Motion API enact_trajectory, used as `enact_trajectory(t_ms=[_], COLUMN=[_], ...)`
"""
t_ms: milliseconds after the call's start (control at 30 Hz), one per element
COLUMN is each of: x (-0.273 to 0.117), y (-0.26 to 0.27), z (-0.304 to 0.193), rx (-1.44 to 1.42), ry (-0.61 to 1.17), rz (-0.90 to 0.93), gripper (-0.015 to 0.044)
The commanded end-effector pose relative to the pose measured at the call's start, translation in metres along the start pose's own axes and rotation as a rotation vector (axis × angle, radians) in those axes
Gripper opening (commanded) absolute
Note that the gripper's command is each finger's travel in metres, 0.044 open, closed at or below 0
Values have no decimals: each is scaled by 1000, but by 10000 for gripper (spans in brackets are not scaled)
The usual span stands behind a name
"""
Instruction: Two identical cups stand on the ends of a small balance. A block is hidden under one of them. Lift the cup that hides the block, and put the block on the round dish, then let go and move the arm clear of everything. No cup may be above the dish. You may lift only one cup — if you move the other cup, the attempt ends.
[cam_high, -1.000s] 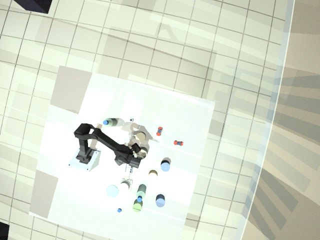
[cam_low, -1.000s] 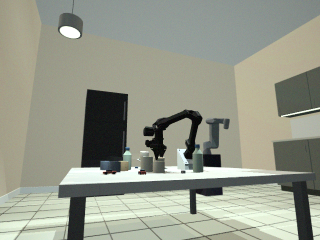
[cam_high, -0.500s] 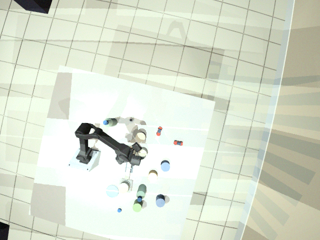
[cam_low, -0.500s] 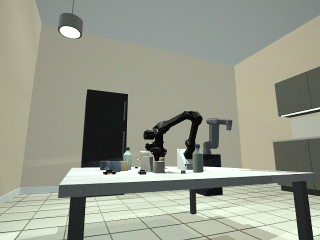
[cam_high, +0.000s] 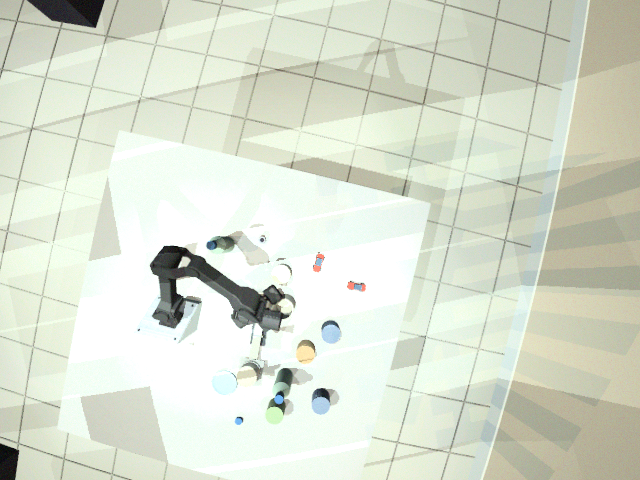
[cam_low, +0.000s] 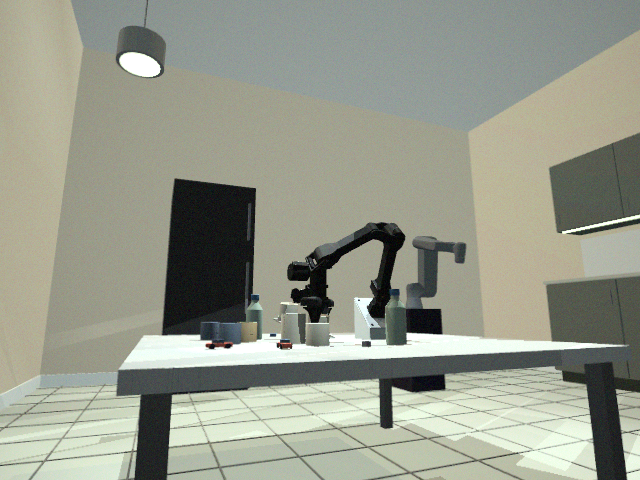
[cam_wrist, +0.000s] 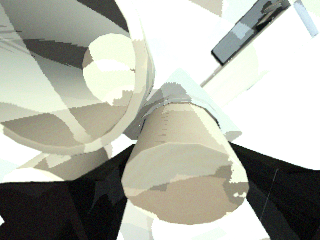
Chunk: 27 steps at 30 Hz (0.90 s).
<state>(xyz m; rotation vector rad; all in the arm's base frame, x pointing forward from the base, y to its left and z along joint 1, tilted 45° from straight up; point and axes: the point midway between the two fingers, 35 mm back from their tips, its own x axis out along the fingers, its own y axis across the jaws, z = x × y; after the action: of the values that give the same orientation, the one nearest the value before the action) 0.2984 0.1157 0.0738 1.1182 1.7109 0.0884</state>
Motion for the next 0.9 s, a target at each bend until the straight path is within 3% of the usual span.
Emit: enact_trajectory(t_ms=[0,267,867], x=[-1,-10,-32], y=[1,1,3], z=[0,3,6], rx=[1,1,2], ry=[0,-2,-7], rz=[3,1,-3], gripper=[210,0,0])
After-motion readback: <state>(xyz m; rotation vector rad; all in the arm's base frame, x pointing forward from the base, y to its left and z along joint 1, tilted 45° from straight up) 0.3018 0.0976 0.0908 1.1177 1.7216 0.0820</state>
